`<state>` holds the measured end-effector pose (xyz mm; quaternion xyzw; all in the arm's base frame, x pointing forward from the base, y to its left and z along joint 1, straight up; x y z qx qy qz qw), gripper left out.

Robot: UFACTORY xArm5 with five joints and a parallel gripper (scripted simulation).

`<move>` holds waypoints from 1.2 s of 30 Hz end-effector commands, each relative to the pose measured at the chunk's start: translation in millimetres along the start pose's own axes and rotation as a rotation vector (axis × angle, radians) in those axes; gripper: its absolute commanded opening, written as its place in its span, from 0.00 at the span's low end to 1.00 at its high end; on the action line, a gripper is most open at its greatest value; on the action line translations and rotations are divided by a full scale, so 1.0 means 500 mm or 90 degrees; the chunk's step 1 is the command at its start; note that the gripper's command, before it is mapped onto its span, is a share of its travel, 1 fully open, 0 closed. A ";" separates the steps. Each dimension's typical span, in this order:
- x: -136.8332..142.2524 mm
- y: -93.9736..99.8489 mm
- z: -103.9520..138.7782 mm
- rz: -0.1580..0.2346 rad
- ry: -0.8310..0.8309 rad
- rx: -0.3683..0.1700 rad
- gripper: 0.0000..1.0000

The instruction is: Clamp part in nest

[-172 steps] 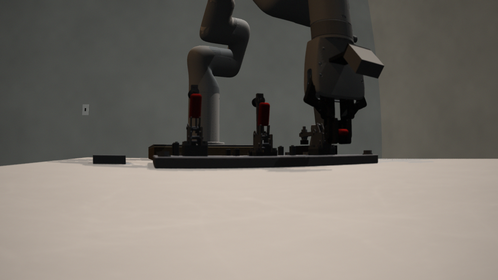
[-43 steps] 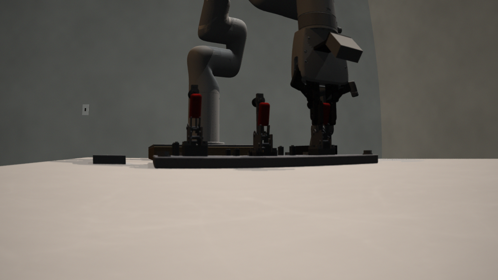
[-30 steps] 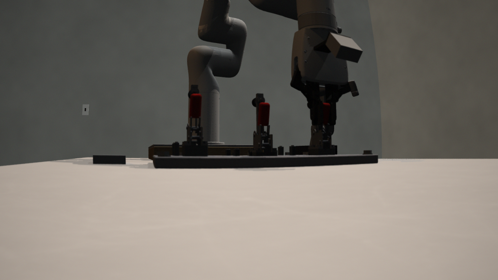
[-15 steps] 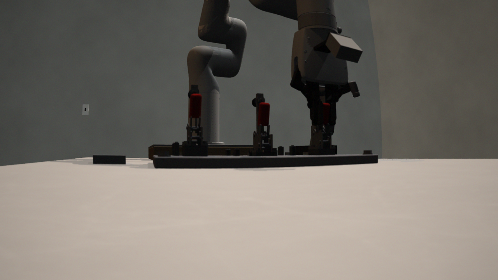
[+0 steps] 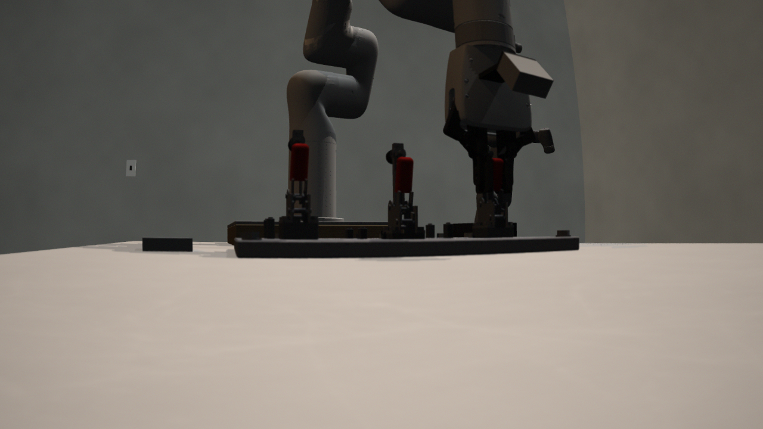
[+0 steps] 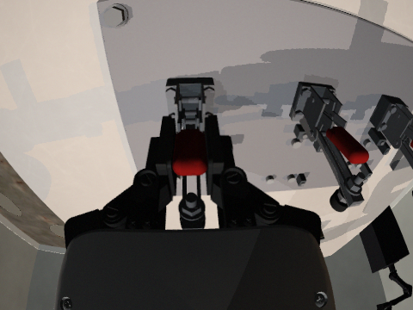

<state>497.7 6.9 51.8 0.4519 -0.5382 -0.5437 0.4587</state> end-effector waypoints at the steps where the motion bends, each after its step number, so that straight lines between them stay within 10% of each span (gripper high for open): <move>1: -0.001 0.003 -0.001 -0.001 0.000 0.003 0.00; 18: -0.001 0.003 -0.001 -0.001 0.000 0.003 0.00; 19: -0.001 0.003 -0.001 -0.001 0.000 0.003 0.47; 36: -0.001 0.003 -0.001 -0.001 0.000 0.003 0.47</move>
Point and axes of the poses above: the point where the finger pads meet when closed, its own y axis back along the fingers, its own x axis across the jaws, z = x × y, the point moved 1 cm from there along y, back along the fingers, and after that the axes turned 4 degrees about y, right-handed, at the moved point
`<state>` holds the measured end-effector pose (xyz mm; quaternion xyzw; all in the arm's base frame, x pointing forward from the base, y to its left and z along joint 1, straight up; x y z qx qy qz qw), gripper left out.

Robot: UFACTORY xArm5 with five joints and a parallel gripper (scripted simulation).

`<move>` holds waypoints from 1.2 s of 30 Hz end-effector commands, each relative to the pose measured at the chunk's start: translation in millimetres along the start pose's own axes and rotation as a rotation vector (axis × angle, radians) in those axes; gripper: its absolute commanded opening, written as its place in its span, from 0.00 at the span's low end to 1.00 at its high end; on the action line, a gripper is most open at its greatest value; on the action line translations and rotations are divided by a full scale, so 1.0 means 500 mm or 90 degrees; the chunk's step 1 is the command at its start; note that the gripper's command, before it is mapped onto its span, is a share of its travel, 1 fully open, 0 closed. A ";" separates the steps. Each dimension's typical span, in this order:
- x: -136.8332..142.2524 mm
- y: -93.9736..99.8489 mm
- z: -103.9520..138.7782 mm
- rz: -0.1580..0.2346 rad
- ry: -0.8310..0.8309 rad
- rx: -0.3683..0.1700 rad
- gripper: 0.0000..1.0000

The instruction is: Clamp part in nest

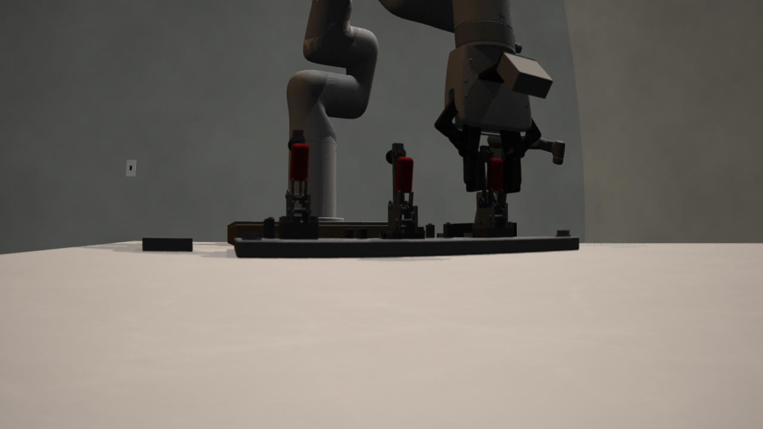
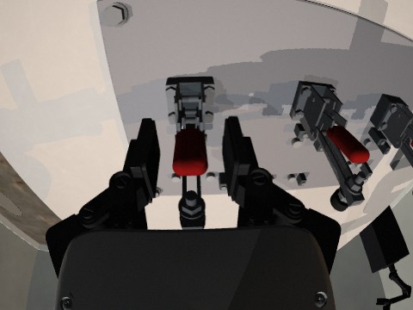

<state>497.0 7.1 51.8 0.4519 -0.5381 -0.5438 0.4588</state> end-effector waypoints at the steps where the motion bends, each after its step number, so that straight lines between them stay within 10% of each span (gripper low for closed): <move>1: 0.000 0.003 -0.003 -0.001 0.000 0.003 0.47; 15: 0.000 0.009 -0.003 -0.001 0.000 0.003 0.47; 36: 0.000 0.122 -0.002 -0.001 0.000 0.003 0.47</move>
Point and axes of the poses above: the point where the finger pads meet when closed, its own y axis back along the fingers, its own x axis across the jaws, z = x × y, the point moved 1 cm from there along y, back along the fingers, and after that the axes turned 4 degrees about y, right-handed, at the moved point
